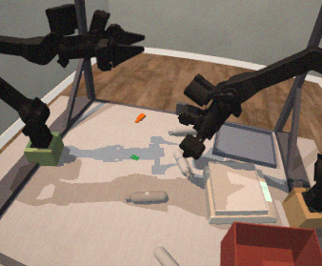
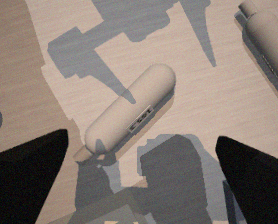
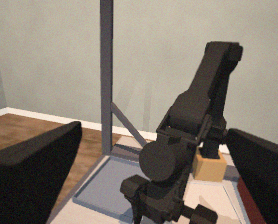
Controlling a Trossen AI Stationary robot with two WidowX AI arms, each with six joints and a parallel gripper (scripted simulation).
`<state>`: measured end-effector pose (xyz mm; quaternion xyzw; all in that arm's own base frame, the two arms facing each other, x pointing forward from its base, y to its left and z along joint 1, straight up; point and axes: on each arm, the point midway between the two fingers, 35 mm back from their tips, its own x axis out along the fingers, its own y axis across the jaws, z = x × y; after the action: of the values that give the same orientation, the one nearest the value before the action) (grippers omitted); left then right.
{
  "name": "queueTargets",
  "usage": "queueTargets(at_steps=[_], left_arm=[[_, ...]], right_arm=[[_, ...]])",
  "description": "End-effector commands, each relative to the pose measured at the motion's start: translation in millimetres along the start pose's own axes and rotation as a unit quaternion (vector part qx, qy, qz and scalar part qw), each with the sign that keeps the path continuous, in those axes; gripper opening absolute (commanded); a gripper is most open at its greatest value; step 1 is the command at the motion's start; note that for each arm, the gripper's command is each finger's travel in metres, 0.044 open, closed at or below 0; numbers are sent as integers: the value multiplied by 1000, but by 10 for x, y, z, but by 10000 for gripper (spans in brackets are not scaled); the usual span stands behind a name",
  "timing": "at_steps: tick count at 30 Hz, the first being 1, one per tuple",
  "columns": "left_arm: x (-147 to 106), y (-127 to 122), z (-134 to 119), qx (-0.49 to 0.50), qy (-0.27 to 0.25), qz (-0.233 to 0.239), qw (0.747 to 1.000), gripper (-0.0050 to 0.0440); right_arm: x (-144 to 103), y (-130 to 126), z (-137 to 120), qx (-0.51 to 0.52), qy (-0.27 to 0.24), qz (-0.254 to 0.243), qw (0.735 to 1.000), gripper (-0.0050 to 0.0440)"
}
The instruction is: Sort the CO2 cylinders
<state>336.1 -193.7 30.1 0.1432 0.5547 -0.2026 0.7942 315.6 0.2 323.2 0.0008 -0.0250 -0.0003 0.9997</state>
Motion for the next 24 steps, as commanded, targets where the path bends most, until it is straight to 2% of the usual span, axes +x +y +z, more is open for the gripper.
queueTargets(at_steps=[1,2,6,10,12,14,17,24], left_arm=[[-74,-1,77,-1,-14,-1,1000,440],[-74,-1,77,-1,-14,-1,1000,440],[-43,9,94,-24,-9,-2,1000,344],[-16,34,97,-109,3,0,994,254],[-16,34,97,-109,3,0,994,254],[5,50,99,-178,13,2,984,254],[32,73,101,-265,25,8,964,254],[74,106,102,-401,42,20,915,254]], right_arm=[[-7,-2,58,-1,-7,0,1000,440],[-7,-2,58,-1,-7,0,1000,440],[16,4,82,5,3,-2,1000,440],[37,15,21,21,57,-11,998,440],[37,15,21,21,57,-11,998,440],[36,23,3,31,92,-18,995,440],[34,32,60,42,115,-27,992,440],[-57,37,-59,50,192,-44,979,440]])
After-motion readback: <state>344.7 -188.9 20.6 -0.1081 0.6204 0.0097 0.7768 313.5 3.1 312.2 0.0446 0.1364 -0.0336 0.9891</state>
